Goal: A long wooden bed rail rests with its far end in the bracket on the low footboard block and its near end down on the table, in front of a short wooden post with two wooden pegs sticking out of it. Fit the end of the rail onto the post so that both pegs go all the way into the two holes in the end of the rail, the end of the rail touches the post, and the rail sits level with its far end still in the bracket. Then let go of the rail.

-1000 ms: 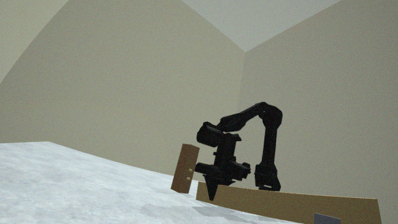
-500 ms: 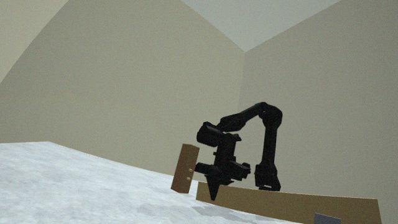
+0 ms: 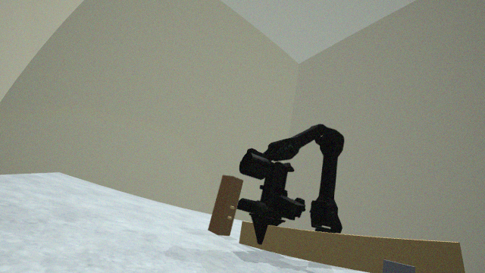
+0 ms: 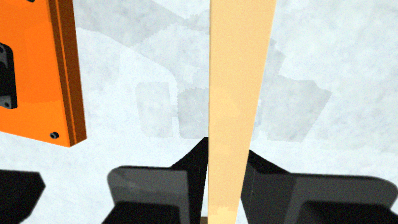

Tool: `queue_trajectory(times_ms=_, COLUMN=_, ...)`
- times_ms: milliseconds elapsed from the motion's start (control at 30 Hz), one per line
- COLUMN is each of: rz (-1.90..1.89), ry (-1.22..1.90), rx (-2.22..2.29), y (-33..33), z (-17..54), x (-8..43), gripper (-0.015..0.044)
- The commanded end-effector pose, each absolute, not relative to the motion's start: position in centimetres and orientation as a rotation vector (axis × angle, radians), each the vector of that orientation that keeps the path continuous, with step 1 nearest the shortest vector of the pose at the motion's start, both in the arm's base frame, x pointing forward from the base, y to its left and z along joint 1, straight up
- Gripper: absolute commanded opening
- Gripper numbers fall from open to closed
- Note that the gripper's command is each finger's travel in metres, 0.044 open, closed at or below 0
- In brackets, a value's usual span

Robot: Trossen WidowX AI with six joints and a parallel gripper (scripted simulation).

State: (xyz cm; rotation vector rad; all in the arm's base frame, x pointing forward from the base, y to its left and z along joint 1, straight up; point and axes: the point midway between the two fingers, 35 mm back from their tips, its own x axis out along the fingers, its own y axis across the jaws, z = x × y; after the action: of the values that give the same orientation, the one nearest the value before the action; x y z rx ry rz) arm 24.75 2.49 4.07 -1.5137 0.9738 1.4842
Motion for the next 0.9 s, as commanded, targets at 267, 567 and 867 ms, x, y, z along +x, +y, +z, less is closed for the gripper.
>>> queue_trajectory(times_ms=267, rz=1.486, ry=0.964, rx=-1.516, y=2.6, z=4.9, x=24.9, gripper=0.0)
queue_trajectory(times_ms=567, rz=1.486, ry=0.964, rx=-1.516, y=2.6, z=5.3, x=25.0, gripper=0.0)
queue_trajectory(times_ms=867, rz=1.486, ry=0.964, rx=-1.516, y=2.7, z=5.8, x=25.1, gripper=0.0)
